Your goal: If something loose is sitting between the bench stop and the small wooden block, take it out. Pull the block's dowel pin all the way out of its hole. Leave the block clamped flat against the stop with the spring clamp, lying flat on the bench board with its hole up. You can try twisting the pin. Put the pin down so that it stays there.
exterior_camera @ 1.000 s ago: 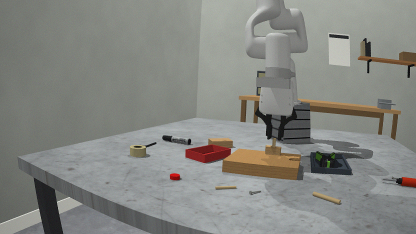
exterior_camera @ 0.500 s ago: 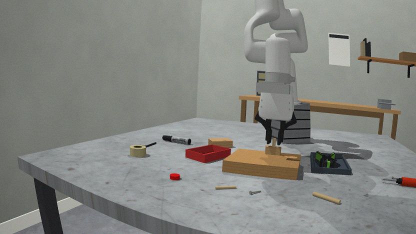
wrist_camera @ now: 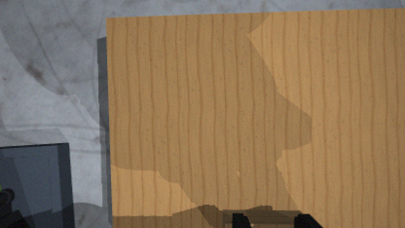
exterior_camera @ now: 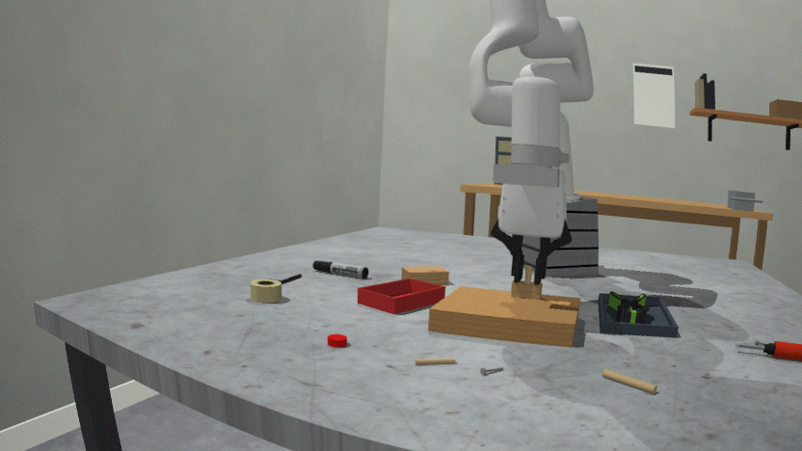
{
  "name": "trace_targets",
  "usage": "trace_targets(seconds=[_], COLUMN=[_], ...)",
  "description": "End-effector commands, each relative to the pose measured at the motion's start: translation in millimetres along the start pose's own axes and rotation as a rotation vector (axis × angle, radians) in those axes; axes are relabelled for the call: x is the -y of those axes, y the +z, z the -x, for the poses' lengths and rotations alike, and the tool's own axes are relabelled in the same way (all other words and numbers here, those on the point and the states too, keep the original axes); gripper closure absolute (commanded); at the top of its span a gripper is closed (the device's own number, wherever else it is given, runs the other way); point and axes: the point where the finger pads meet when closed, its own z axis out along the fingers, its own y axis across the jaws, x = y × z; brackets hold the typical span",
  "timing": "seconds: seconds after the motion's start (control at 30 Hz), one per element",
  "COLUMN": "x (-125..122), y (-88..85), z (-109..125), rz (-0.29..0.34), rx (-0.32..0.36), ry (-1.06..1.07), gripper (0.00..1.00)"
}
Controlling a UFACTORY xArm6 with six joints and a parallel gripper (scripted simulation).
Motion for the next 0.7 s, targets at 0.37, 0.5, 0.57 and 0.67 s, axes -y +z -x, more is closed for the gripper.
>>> trace_targets(seconds=[0.37,0.5,0.57,0.67], x=[0.1,0.1,0.1,0.1], y=[0.0,0.0,0.0,0.0], z=[-1.2,-1.2,-1.2,-1.2], rz=[0.000,0.000,0.000,0.000], rx=[-0.003,-0.003,-0.003,-0.003], ry=[0.000,0.000,0.000,0.000], gripper=[0.72,0.72,0.79,0.79])
